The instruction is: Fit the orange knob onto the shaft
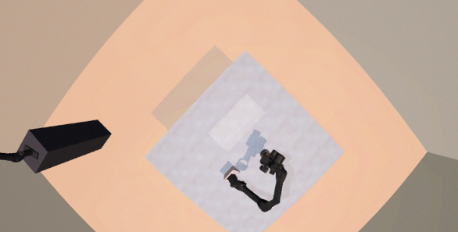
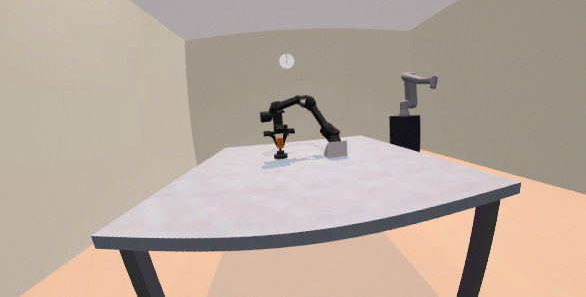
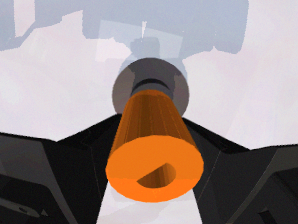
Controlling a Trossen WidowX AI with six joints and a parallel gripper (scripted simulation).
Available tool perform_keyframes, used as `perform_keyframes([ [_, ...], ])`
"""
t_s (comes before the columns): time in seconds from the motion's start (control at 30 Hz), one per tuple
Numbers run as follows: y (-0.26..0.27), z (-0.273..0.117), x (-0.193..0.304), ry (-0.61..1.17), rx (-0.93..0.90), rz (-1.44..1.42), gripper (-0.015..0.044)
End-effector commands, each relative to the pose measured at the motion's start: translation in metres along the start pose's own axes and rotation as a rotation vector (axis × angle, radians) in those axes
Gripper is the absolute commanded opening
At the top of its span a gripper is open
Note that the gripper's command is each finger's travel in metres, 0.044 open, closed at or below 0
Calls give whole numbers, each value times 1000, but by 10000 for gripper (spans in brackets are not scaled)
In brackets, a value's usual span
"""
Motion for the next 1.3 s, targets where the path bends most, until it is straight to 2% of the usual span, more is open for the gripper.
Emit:
perform_keyframes([
  [0.0,-1,-1,-1,1,6,-48,0],
  [0.7,-1,-2,-1,1,5,-48,0],
  [0.93,-2,-2,0,1,5,-247,0],
  [1.27,-2,-1,0,2,5,-257,0],
])
Point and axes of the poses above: the point midway between the two fingers, 35 mm back from their tips, its own z axis out along the fingers, its own y axis across the jaws, x = y × z, the point moved 9 cm from there along -z, back along the fingers, and after that the axes turned 6 degrees about -z, right-handed, at the moved point
